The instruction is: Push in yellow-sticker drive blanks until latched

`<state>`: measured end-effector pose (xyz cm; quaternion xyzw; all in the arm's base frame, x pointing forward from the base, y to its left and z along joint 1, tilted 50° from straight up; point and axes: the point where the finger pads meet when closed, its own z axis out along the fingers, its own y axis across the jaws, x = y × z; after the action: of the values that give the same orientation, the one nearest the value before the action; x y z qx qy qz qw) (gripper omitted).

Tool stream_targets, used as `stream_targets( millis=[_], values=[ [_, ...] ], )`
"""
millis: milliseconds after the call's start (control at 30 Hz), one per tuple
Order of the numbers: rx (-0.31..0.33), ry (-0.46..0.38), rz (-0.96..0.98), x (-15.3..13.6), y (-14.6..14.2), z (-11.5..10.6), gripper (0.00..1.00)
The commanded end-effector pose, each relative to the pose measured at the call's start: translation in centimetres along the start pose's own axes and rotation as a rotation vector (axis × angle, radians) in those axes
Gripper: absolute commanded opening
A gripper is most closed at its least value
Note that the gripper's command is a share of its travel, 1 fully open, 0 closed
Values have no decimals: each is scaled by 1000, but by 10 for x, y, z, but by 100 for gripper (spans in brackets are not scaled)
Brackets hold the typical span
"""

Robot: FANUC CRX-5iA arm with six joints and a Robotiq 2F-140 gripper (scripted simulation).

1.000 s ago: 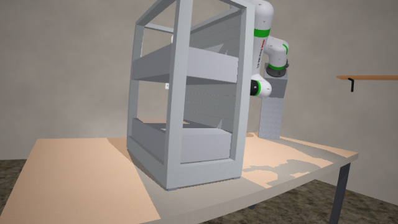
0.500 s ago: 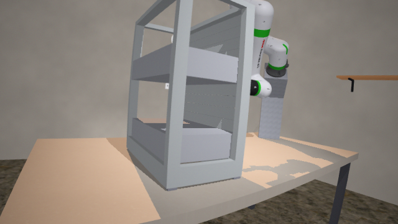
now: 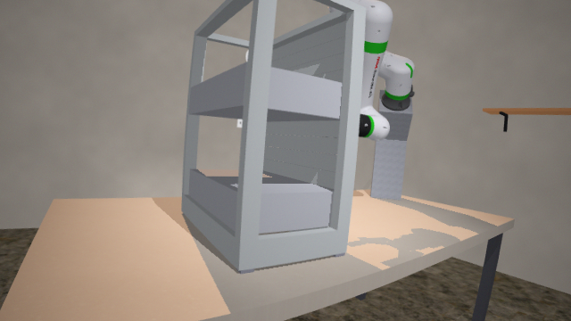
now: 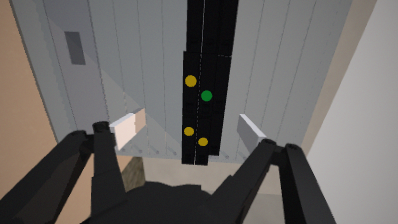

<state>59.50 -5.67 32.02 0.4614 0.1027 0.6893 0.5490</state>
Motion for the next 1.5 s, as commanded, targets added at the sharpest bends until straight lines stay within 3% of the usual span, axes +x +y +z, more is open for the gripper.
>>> stream_targets(
  millis=[0,967,1467],
  values=[
    [0,0,0,0,0,0,100],
    [0,0,0,-2,0,0,100],
    [0,0,0,-63,0,0,100]
  ],
)
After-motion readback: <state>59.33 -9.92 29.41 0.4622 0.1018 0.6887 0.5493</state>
